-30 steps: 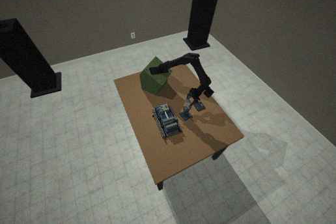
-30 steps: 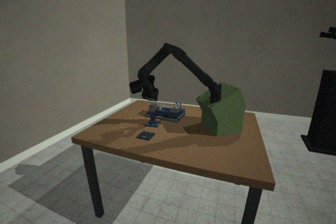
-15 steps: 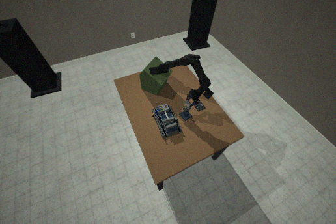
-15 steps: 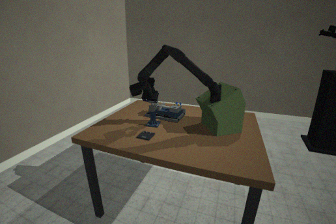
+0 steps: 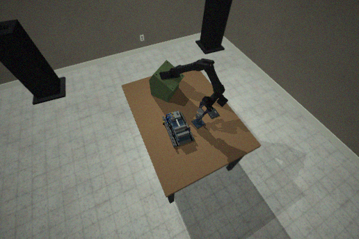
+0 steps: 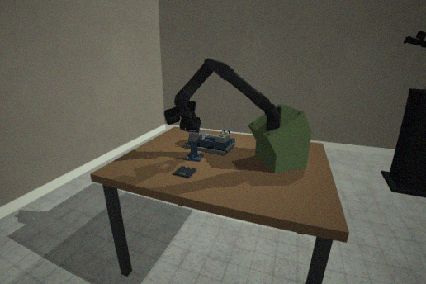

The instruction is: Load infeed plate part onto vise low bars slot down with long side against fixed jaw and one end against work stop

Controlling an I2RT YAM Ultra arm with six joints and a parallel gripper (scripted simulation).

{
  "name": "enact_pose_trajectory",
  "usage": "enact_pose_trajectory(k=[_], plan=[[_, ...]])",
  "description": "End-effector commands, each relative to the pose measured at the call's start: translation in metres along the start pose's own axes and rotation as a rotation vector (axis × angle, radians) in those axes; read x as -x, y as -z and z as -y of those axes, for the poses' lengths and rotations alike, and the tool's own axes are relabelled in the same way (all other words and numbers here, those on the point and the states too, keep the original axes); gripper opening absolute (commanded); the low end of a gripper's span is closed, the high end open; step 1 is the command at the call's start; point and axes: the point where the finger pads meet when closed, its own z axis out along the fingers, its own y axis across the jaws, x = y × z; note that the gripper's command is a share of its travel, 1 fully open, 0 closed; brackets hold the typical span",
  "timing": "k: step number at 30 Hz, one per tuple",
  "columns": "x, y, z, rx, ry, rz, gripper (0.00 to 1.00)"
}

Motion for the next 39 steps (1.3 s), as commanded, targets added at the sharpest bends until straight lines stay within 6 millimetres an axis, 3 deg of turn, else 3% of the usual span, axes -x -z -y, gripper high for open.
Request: enact_pose_trajectory(k=[1,12,24,27,39], plan=[[0.009,0.000,0.001,0.014,-0.009,0.037,0.00],[0.006,0.003,-0.007,0.036,-0.025,0.027,0.00],[-0.002,-0.009,-0.001,0.014,-0.006,0.036,0.00],[0.003,-0.003,-0.003,0.024,-0.015,0.032,0.00],[-0.001,-0.006,-0.003,0.022,-0.011,0.032,0.00]])
